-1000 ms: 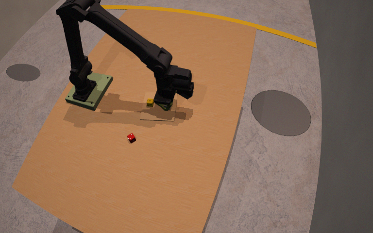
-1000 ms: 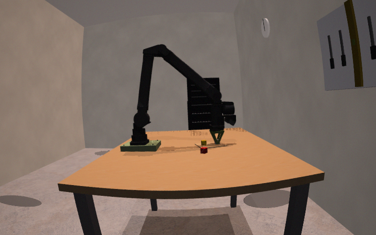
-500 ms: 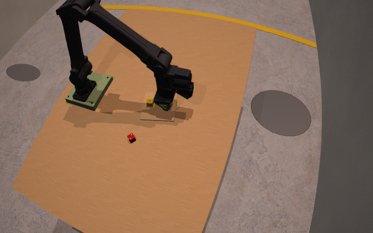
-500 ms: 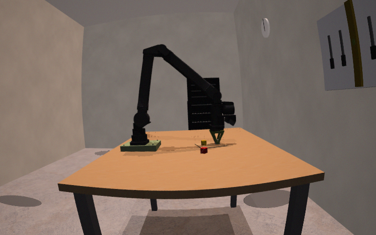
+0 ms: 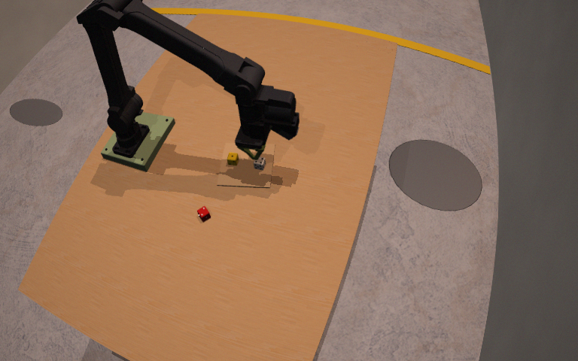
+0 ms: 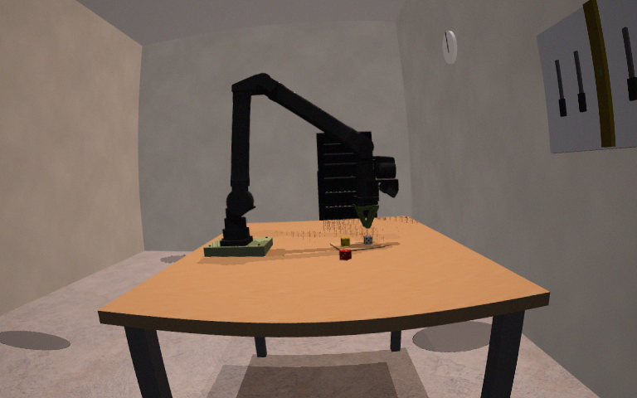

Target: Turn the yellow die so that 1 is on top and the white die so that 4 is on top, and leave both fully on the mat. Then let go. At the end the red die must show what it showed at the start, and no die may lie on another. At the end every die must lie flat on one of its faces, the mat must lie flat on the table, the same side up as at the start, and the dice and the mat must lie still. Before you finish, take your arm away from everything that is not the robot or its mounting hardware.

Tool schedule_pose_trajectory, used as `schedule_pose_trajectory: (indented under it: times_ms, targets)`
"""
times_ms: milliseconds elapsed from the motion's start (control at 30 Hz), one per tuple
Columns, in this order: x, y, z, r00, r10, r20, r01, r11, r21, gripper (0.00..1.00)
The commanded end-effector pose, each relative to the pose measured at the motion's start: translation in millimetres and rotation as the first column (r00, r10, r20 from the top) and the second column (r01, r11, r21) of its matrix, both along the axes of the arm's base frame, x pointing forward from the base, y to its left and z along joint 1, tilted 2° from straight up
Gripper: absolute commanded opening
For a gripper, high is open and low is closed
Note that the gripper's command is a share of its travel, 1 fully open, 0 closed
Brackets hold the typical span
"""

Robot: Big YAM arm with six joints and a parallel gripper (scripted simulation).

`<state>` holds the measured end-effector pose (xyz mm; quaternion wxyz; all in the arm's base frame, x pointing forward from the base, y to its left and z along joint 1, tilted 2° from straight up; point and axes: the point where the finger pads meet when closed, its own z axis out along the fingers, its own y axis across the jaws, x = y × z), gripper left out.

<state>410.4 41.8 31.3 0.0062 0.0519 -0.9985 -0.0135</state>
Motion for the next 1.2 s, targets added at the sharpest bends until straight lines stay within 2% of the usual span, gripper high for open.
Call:
schedule_pose_trajectory:
  times_ms: [0,167,200,300,333,433,467,1167]
  targets:
    - [27.0,5,47,0.997,0.009,0.078,-0.010,1.000,0.006,0.39]
    - [26.5,2,67,0.997,0.009,0.078,-0.010,1.000,0.005,0.39]
    - [25.5,1,58,0.999,0.009,0.052,-0.010,1.000,0.003,0.39]
    - [25.1,1,56,0.999,0.009,0.043,-0.010,1.000,0.003,0.39]
    - [1.8,-1,40,1.000,0.009,-0.007,-0.009,1.000,-0.002,0.39]
    - [7.1,-1,47,1.000,0.009,0.011,-0.009,1.000,0.000,0.39]
    - [10.3,0,48,1.000,0.009,0.022,-0.009,1.000,0.001,1.00]
    - [11.7,0,50,1.000,0.009,0.027,-0.009,1.000,0.001,1.00]
